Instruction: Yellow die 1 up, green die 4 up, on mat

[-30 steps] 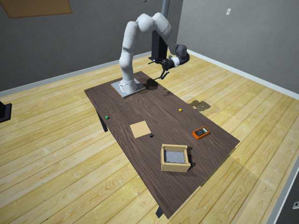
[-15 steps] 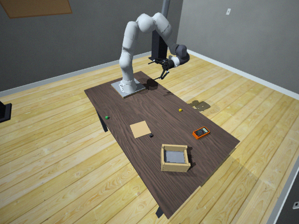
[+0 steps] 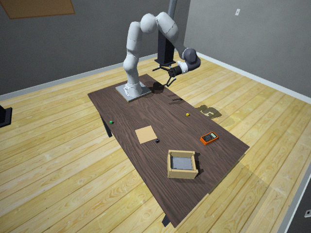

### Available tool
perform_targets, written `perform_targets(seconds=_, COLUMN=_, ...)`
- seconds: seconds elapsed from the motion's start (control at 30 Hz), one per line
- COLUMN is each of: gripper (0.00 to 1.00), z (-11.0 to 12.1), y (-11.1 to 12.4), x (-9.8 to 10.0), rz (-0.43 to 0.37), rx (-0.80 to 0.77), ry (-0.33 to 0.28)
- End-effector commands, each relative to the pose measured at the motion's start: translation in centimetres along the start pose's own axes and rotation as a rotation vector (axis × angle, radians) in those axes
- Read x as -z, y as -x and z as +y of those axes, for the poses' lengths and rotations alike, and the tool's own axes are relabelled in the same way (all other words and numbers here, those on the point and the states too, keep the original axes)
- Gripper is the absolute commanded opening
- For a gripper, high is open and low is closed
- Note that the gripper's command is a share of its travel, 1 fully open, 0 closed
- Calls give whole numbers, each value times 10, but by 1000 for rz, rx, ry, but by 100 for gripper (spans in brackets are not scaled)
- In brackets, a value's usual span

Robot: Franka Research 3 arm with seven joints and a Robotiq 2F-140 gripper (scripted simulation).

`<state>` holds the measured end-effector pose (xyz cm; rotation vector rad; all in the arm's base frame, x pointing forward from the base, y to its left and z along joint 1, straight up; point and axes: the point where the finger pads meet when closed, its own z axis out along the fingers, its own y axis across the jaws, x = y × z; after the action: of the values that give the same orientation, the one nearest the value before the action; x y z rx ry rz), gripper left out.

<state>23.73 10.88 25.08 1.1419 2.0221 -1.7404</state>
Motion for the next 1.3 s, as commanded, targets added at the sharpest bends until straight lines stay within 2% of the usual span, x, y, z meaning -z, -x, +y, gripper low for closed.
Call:
perform_targets(seconds=0.0, gripper=100, z=24, y=8, x=-10, rz=88, rx=-148, ry=30)
perform_targets(seconds=0.1, gripper=100, z=27, y=10, x=-13, rz=104, rx=-166, ry=29)
perform_targets(seconds=0.13, gripper=100, z=37, y=18, x=-22, rz=157, rx=-226, ry=25)
perform_targets(seconds=0.37, gripper=100, z=56, y=34, x=-42, rz=261, rx=-348, ry=11)
perform_targets(seconds=0.6, gripper=100, z=77, y=54, x=-70, rz=392, rx=-508, ry=-16)
perform_targets(seconds=0.67, gripper=100, z=77, y=54, x=-70, rz=392, rx=-508, ry=-16)
perform_targets(seconds=0.7, gripper=100, z=84, y=61, x=-81, rz=436, rx=-565, ry=-28)
perform_targets(seconds=1.17, gripper=100, z=111, y=93, x=-138, rz=653, rx=-854, ry=-106)
perform_targets(seconds=1.23, gripper=100, z=111, y=93, x=-138, rz=653, rx=-854, ry=-106)
perform_targets(seconds=1.27, gripper=100, z=116, y=98, x=-150, rz=694, rx=-912, ry=-125)
